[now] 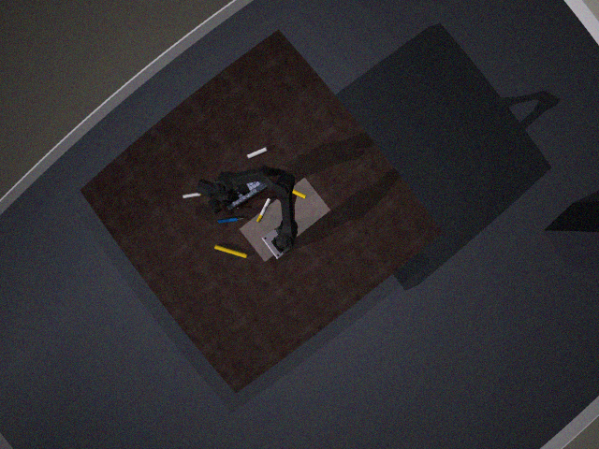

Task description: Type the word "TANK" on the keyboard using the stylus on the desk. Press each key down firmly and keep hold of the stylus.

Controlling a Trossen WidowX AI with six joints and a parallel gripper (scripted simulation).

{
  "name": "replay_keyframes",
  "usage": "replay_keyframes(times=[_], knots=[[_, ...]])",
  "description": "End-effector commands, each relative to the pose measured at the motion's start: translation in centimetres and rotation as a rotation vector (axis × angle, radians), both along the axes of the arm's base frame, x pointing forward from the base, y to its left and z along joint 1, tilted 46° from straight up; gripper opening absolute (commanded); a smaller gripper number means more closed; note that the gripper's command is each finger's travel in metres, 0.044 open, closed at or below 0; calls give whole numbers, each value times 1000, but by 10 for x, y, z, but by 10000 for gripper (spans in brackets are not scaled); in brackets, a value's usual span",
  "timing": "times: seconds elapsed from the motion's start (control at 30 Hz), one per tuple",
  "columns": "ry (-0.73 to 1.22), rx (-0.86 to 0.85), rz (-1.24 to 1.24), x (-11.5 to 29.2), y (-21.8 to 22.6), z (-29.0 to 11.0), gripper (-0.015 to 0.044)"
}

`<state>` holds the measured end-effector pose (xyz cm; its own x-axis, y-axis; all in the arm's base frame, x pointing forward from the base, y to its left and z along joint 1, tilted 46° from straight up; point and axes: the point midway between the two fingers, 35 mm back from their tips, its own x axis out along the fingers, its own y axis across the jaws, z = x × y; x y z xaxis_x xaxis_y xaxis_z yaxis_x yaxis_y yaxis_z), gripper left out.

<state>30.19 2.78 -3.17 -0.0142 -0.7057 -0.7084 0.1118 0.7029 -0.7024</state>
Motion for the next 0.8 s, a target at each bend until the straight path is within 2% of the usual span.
replay_keyframes(times=[0.0,0.1,0.43,0.63,0.77], knots=[[-8,-7,-7,-2,-27,27,0],[-8,-9,-7,-6,-40,40,0],[-8,-8,-7,-6,-42,41,0],[-7,-11,-7,-14,-86,86,0],[-7,-12,-7,-14,-87,87,0]])
